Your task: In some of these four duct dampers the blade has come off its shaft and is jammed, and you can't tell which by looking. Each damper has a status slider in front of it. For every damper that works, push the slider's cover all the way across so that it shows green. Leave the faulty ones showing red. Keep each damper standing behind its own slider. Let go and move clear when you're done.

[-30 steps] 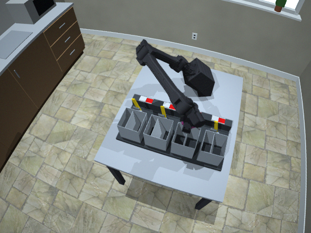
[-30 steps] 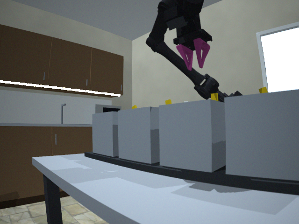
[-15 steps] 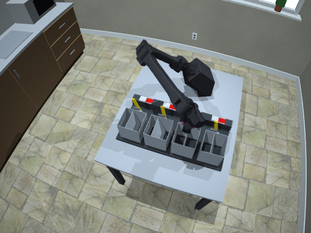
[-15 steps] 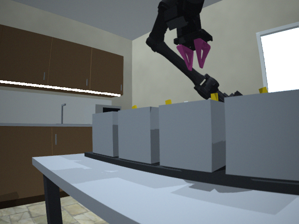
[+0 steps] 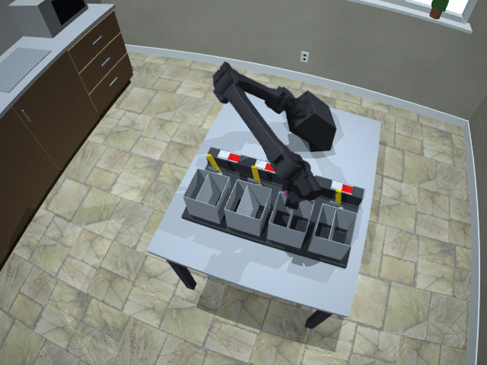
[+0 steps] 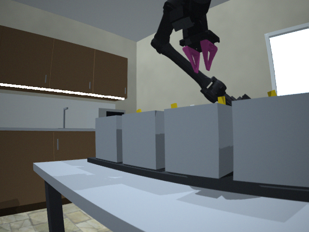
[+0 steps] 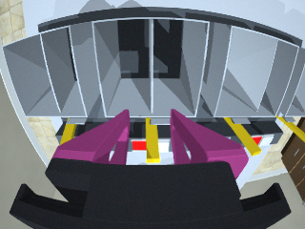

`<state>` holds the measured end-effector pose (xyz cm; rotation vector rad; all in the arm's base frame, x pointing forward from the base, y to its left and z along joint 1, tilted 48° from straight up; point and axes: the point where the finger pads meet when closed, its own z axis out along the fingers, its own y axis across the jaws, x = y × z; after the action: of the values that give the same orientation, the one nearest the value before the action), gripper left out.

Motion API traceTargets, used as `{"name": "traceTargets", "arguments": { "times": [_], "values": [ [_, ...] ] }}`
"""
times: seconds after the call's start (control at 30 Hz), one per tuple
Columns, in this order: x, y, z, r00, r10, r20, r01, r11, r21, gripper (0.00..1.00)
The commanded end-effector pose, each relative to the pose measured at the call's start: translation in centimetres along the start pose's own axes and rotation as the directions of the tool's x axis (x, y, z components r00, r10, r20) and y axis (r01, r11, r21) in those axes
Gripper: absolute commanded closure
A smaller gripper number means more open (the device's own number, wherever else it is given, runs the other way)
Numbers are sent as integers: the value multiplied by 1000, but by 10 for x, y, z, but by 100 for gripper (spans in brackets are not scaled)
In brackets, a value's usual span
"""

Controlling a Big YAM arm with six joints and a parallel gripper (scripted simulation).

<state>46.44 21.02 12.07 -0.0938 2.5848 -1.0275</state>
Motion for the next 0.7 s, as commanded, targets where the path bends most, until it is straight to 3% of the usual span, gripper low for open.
{"name": "traceTargets", "arguments": {
  "times": [0.0,0.43,0.47,0.53,0.67],
  "values": [
    [-2,-6,7,1000,22,-18,-22,1000,8,64],
    [1,-7,8,1000,21,-18,-21,1000,8,64],
    [-1,-10,1,999,45,1,-45,999,-9,64],
    [20,2,-9,1000,19,24,-19,999,-26,64],
    [71,0,1,1000,19,22,-18,999,-38,64]
  ]
}}
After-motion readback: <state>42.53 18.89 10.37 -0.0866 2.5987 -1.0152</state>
